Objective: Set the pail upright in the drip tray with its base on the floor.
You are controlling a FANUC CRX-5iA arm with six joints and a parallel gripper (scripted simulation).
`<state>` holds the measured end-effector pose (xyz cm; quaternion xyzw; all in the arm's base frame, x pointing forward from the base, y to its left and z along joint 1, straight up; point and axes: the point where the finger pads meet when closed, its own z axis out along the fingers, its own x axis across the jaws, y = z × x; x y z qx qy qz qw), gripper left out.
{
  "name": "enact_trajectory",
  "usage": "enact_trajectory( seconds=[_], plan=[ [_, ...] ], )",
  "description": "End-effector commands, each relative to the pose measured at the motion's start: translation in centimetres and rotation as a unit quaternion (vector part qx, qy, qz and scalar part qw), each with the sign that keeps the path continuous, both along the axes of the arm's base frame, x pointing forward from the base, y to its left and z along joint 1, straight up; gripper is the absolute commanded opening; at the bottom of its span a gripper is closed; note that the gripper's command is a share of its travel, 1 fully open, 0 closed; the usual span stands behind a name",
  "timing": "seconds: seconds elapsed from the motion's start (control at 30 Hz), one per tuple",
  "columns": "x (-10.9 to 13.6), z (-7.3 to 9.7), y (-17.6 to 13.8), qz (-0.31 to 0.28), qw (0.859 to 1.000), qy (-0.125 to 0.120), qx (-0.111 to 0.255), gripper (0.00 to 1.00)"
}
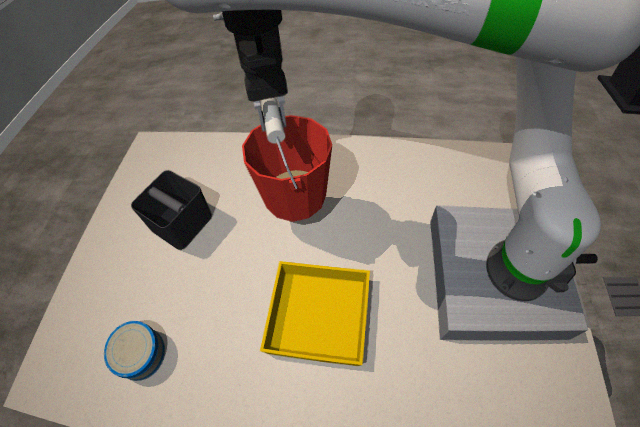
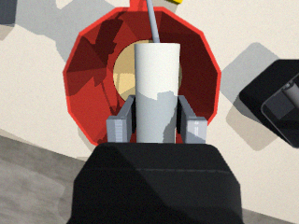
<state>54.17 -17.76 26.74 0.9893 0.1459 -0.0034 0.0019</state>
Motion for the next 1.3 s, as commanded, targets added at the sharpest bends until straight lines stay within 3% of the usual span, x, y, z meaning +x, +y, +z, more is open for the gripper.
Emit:
enact_trajectory(
  seconds=[0.0, 1.27],
  plan=[
    [0.02, 0.13, -0.02, 0.000, 1.000, -0.001, -0.001, 0.00],
    [-0.06, 0.13, 0.28, 0.000, 1.000, -0.001, -0.001, 0.00]
  ],
)
